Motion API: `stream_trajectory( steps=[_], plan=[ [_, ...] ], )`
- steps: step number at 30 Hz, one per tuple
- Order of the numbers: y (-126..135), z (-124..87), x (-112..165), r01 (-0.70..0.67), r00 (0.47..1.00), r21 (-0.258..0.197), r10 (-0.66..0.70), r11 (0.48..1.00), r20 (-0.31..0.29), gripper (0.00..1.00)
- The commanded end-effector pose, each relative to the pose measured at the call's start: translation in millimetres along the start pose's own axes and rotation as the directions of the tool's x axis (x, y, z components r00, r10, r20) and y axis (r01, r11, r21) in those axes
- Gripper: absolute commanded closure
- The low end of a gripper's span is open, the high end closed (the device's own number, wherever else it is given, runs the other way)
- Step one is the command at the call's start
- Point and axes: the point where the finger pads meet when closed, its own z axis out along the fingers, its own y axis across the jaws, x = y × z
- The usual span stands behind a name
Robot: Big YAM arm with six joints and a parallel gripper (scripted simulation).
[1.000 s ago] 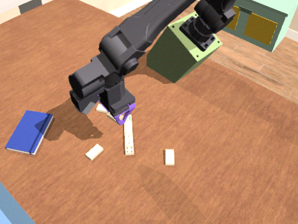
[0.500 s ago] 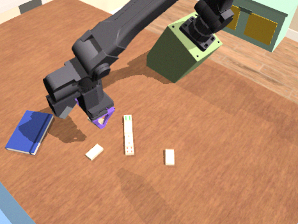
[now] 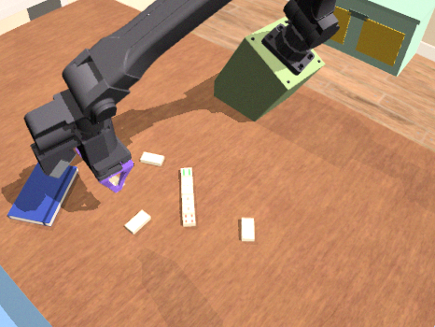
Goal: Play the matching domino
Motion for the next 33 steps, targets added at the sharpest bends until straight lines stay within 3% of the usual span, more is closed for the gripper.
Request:
stream_trajectory(
  steps=[1, 6, 14, 23, 33],
  plan=[
    [-17.4, -6.8, -38.1, 0.009, 1.000, 0.003, -0.009, 1.000, 0.028, 0.52],
    [-37.2, -9.1, -73.4, 0.013, 0.999, 0.005, -0.013, 1.000, 0.033, 0.52],
    [-31.6, -2.8, -64.9, 0.006, 1.000, 0.004, -0.006, 1.000, 0.023, 0.52],
    [-54.1, -10.0, -95.2, 0.007, 0.999, 0.007, -0.008, 1.000, 0.036, 0.52],
    [-46.2, -5.1, -86.0, 0.006, 1.000, 0.006, -0.006, 1.000, 0.025, 0.52]
  ],
)
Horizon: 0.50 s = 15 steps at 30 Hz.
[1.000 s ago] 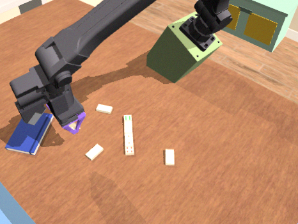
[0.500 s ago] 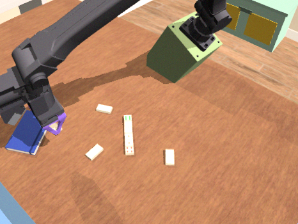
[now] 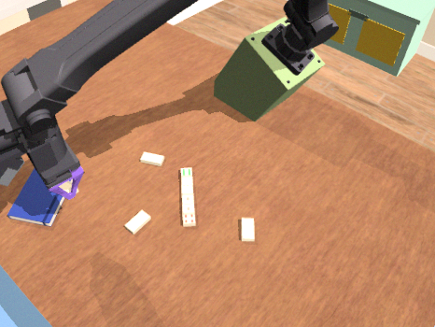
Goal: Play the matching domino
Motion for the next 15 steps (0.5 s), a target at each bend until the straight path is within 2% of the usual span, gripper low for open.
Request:
stream_trajectory(
  steps=[1, 7, 14, 15],
  plan=[
    [-6.1, -8.5, -10.0, 0.000, 1.000, 0.002, 0.000, 1.000, 0.023, 0.52],
    [-17.3, -13.1, -19.0, -0.006, 0.999, 0.004, 0.006, 1.000, 0.037, 0.52],
    [-17.3, -13.1, -19.0, -0.006, 0.999, 0.004, 0.006, 1.000, 0.037, 0.52],
    [-4.6, -7.4, -5.1, -0.003, 0.999, 0.002, 0.003, 1.000, 0.050, 0.52]
  ],
)
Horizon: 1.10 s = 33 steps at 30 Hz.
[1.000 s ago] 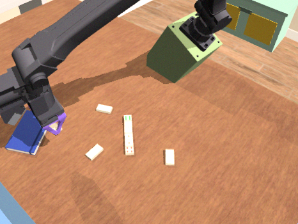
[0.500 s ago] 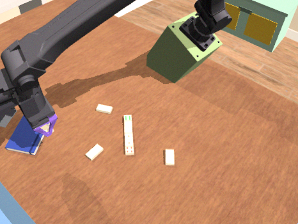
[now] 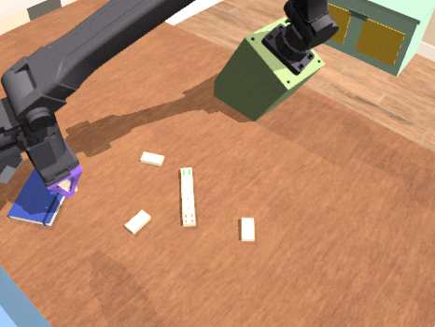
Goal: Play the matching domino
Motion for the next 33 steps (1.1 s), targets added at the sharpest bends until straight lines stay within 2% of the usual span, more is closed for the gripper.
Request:
stream_trajectory(
  steps=[1, 5, 9, 16, 17, 21, 26, 33],
  plan=[
    [-1.9, -7.3, -6.5, 0.002, 0.997, 0.001, -0.002, 1.000, 0.081, 0.52],
    [-8.5, -9.5, -13.4, 0.001, 0.974, 0.002, -0.002, 1.000, 0.227, 0.52],
    [-15.2, -11.8, -20.4, 0.001, 0.930, 0.003, -0.002, 1.000, 0.368, 0.52],
    [-15.2, -11.8, -20.4, 0.001, 0.930, 0.003, -0.002, 1.000, 0.368, 0.52],
    [-12.0, 10.8, -5.4, 0.022, 0.941, 0.004, -0.022, 1.000, 0.337, 0.52],
    [-10.7, -4.3, -12.6, 0.013, 0.875, 0.005, -0.014, 1.000, 0.484, 0.52],
    [-9.0, -23.2, -21.7, 0.002, 0.761, 0.003, -0.004, 1.000, 0.649, 0.52],
    [-9.0, -23.2, -21.7, 0.002, 0.761, 0.003, -0.004, 1.000, 0.649, 0.52]
  ],
)
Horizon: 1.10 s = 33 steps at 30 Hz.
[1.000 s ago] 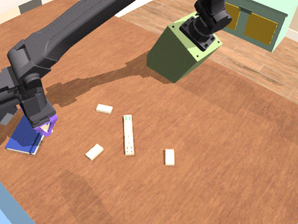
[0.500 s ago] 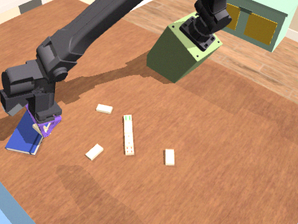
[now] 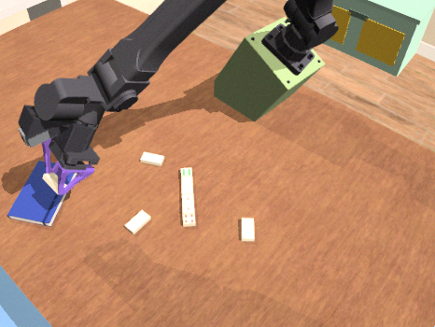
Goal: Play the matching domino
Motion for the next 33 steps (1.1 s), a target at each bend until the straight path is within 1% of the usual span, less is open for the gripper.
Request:
stream_trajectory(
  steps=[1, 5, 10, 17, 18, 22, 27, 33],
  plan=[
    [0.4, -2.9, -4.2, 0.004, 0.999, 0.001, -0.004, 1.000, 0.038, 0.52],
    [5.1, -6.7, -12.6, -0.007, 0.980, 0.000, 0.007, 1.000, 0.199, 0.52],
    [11.0, -11.4, -23.1, -0.020, 0.919, -0.004, 0.020, 1.000, 0.393, 0.52],
    [11.0, -11.4, -23.1, -0.020, 0.919, -0.004, 0.020, 1.000, 0.393, 0.52],
    [6.8, -18.8, -26.3, -0.004, 0.907, 0.013, -0.002, 1.000, 0.421, 0.52],
    [10.0, -11.3, -17.2, -0.016, 0.834, -0.002, 0.015, 1.000, 0.552, 0.52],
    [14.0, -1.9, -5.8, -0.028, 0.716, -0.024, 0.037, 0.999, 0.698, 0.52],
    [14.0, -1.9, -5.8, -0.028, 0.716, -0.024, 0.037, 0.999, 0.698, 0.52]
  ],
)
